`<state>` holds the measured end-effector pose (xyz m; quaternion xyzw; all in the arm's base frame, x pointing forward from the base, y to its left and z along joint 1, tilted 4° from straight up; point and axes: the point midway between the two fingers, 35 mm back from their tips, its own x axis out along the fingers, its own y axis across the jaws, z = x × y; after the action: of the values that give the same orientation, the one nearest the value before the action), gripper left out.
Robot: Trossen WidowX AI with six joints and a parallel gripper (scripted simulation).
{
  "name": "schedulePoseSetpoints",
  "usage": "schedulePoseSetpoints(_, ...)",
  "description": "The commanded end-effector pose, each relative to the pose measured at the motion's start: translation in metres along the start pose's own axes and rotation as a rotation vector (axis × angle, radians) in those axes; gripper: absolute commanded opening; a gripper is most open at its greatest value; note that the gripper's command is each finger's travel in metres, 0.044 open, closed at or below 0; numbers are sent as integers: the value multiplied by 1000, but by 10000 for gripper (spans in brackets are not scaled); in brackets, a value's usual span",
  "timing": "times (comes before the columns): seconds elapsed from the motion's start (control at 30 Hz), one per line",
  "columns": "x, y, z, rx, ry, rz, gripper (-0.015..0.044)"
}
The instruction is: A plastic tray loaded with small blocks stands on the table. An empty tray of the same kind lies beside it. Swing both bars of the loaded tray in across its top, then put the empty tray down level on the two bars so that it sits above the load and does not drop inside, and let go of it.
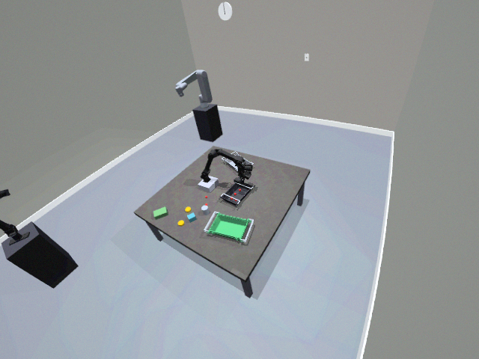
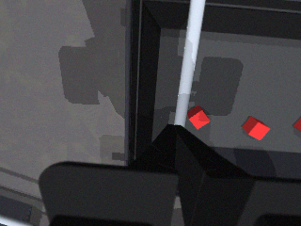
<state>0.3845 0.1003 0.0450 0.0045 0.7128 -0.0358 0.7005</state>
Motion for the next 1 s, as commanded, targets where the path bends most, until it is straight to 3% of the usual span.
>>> schedulePoseSetpoints(0.0,0,0,0,0,0,0,0)
schedulePoseSetpoints(0.93,0,0,0,0,0,0,0)
schedulePoseSetpoints(0.97,0,0,0,0,0,0,26)
